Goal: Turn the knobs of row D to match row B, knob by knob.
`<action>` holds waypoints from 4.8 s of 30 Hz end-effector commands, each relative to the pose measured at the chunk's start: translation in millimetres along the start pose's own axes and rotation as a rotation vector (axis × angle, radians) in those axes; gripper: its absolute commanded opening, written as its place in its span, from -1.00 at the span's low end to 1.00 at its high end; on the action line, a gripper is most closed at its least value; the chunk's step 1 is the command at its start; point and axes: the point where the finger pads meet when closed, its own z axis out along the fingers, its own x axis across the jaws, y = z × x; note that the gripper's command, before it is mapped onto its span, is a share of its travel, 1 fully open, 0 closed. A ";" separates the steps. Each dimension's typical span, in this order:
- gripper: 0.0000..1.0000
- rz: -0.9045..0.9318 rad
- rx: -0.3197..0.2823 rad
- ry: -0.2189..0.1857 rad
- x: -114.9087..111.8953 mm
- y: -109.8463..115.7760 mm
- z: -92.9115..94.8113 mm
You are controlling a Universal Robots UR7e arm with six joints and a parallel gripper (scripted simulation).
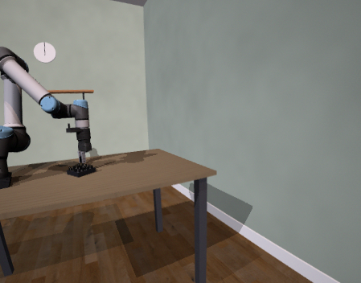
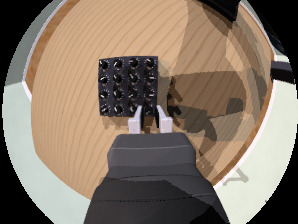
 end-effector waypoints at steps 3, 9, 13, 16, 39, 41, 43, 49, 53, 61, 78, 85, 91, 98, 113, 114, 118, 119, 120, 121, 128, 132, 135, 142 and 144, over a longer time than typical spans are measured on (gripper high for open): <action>-0.07 0.000 -0.001 -0.001 -0.3 0.3 -0.3; -0.07 0.000 -0.001 -0.001 -0.3 0.3 -0.3; -0.07 0.000 -0.001 -0.001 -0.3 0.3 -0.2; -0.07 0.000 -0.001 -0.001 -0.3 0.3 0.3; -0.07 0.000 -0.001 -0.001 -0.3 0.3 13.5; -0.07 0.000 -0.001 -0.001 -0.3 0.3 13.6; -0.07 0.000 -0.001 -0.001 -0.3 0.3 13.7; -0.07 0.000 -0.001 -0.001 -0.3 0.3 13.7; -0.07 0.000 -0.001 -0.001 -0.3 0.3 13.7; -0.07 0.000 -0.001 -0.001 -0.3 0.3 13.7; -0.40 0.000 -0.001 -0.001 -0.3 0.3 13.7; -0.40 0.000 -0.001 -0.001 -0.3 0.3 13.7; -0.40 0.000 -0.001 -0.001 -0.3 0.3 13.7; -0.40 0.000 -0.001 -0.001 -0.3 0.3 13.7; -0.40 0.001 -0.001 -0.001 -0.3 0.3 13.7; -0.40 0.001 -0.001 -0.001 -0.3 0.3 13.7; -0.40 0.003 -0.001 -0.001 -0.3 0.3 13.7; -0.40 0.005 -0.001 -0.001 -0.3 0.3 13.7; -0.40 0.006 -0.001 -0.001 -0.3 0.3 13.7; -0.40 0.009 -0.001 -0.001 -0.3 0.3 13.7; -0.40 0.035 -0.001 -0.001 -0.3 0.3 13.7; -0.40 0.054 -0.001 -0.001 -0.3 0.3 13.7; -0.40 0.069 -0.001 -0.001 -0.3 0.3 13.7; -0.40 0.140 -0.001 -0.001 -0.3 0.3 13.7; -0.40 0.165 -0.001 -0.001 -0.3 0.3 13.7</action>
